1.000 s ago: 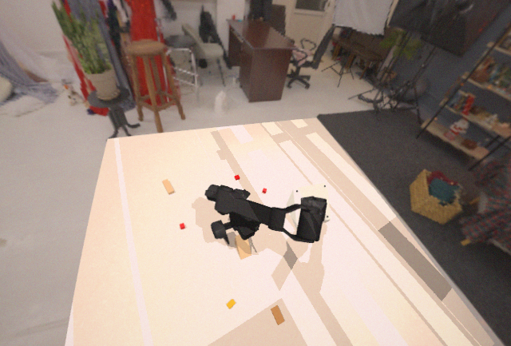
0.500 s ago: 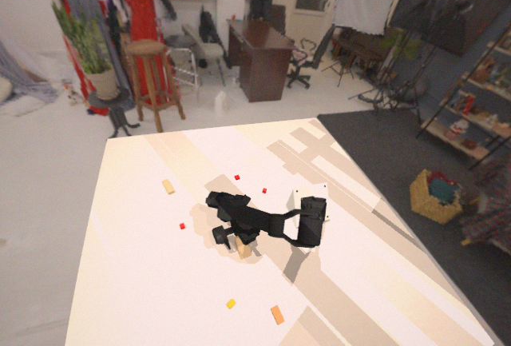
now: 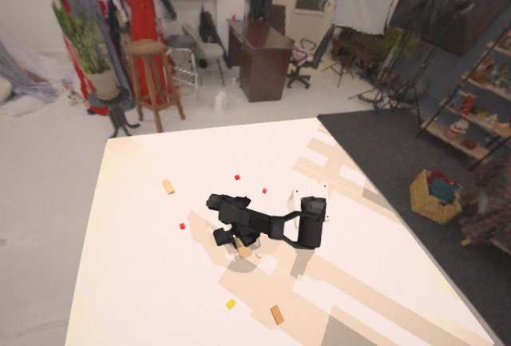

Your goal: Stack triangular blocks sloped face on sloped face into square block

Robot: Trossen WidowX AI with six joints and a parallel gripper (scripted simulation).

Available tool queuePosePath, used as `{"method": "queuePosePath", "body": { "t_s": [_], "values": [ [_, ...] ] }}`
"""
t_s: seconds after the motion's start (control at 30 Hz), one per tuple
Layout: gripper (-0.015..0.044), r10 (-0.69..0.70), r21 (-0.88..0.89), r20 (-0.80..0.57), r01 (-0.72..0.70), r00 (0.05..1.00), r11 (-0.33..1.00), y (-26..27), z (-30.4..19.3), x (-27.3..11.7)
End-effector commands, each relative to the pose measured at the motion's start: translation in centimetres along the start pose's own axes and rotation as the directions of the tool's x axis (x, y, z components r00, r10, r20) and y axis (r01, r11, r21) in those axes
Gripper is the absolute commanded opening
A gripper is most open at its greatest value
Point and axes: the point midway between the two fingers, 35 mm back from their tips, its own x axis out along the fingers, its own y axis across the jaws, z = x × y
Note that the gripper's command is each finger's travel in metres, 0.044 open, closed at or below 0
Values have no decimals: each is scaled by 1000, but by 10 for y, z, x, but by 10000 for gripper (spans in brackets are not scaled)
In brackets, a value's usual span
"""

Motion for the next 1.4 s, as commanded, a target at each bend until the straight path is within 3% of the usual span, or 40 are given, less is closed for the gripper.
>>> {"method": "queuePosePath", "body": {
  "t_s": [0.0, 0.1, 0.33, 0.8, 1.37],
  "values": [
    [184, -3, 3, 3, 3, 1000, 1000, -1, 0, 0],
    [164, -3, 3, 3, 3, 1000, 1000, -1, 0, 0],
    [0, 0, 0, 0, 0, 1000, 1000, 0, 1, -3],
    [0, 4, 7, -306, -2, 952, 1000, 0, 21, -9],
    [0, 4, 8, -698, 2, 716, 1000, -1, 54, -8]
  ]
}}
